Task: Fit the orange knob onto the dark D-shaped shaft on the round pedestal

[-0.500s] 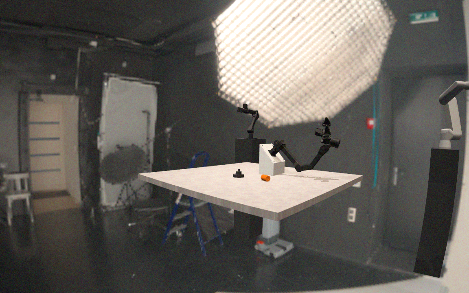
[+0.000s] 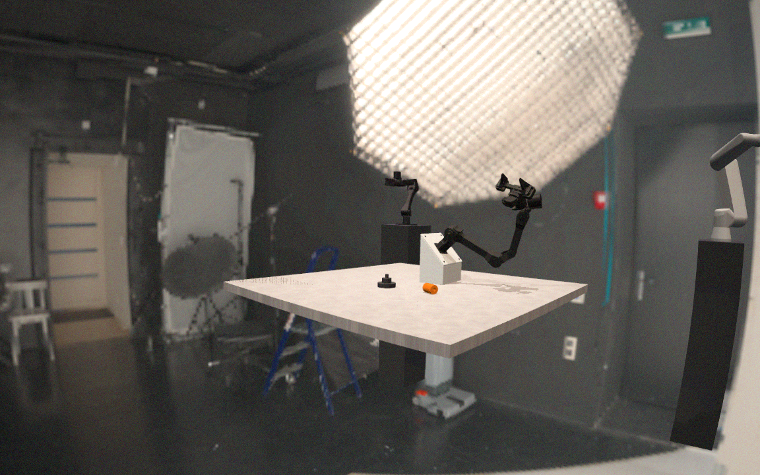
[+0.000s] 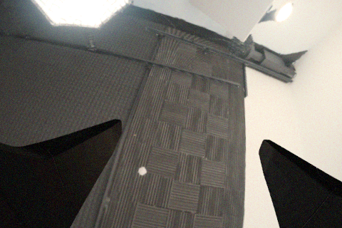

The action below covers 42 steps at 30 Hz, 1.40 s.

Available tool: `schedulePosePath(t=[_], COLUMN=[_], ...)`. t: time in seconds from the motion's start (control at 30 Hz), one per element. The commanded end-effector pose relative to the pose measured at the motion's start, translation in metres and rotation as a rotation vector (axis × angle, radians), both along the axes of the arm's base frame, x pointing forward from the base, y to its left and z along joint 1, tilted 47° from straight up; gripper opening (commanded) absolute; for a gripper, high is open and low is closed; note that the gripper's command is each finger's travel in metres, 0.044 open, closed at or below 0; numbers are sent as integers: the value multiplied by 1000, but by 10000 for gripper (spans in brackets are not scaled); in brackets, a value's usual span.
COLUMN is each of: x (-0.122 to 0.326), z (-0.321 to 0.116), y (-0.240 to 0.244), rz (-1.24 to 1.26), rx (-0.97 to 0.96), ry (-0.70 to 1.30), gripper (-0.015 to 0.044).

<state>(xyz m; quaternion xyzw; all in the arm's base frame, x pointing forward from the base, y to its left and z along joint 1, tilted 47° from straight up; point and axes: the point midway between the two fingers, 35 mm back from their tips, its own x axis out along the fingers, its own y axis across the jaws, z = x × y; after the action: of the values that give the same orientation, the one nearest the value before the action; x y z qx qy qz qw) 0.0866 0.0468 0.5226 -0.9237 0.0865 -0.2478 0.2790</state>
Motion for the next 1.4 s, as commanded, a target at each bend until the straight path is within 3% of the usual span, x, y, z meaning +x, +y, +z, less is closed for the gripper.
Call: schedulePosePath(t=[0.0,0.1,0.33,0.73,1.03,1.37], x=[29,57,105,180,220,245], z=[-19,-36,-71,-147,-216,-297], y=[-53,-79,-103,-104,-75,-24], rz=[187,349,517,517,189,-595], rx=[462,829,1394,2339,2956,3475], ry=[-12,-3,44,166,235,233], gripper=[440,440,440,440,440,440])
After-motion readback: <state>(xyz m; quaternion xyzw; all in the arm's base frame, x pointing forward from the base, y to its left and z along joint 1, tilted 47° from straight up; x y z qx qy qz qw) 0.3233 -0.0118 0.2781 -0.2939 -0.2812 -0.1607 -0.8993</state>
